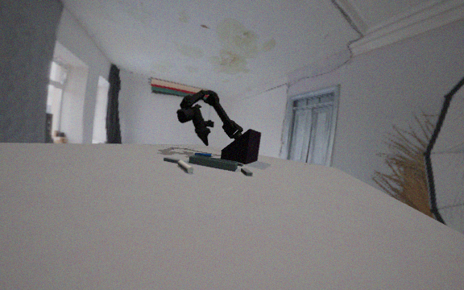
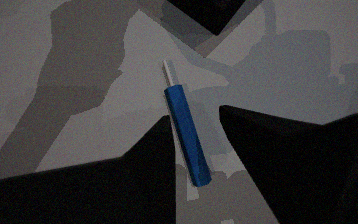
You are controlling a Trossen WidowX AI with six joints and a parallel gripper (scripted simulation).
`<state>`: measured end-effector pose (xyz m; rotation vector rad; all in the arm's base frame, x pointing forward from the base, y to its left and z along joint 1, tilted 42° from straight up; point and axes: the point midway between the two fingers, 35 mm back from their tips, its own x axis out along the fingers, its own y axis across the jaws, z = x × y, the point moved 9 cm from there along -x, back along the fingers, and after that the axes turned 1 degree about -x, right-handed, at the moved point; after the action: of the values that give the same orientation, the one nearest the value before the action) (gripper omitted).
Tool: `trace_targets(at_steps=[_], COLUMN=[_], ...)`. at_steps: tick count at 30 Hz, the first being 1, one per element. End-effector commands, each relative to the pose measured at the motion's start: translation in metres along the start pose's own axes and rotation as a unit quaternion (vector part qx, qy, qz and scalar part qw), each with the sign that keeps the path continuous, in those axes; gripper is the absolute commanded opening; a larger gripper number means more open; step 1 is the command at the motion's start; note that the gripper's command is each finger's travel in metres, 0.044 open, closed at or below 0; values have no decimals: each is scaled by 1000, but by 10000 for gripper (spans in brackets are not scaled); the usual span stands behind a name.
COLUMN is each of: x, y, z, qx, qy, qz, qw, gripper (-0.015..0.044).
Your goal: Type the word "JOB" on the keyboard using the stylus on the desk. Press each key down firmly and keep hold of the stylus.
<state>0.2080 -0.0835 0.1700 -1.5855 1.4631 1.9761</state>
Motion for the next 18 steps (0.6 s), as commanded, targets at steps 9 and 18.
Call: trace_targets(at_steps=[9,18], x=[2,9], y=[13,13], z=[1,-2], qx=[-76,-76], qy=[-18,-17], qz=[-8,-8], qw=[997,997], gripper=[150,150])
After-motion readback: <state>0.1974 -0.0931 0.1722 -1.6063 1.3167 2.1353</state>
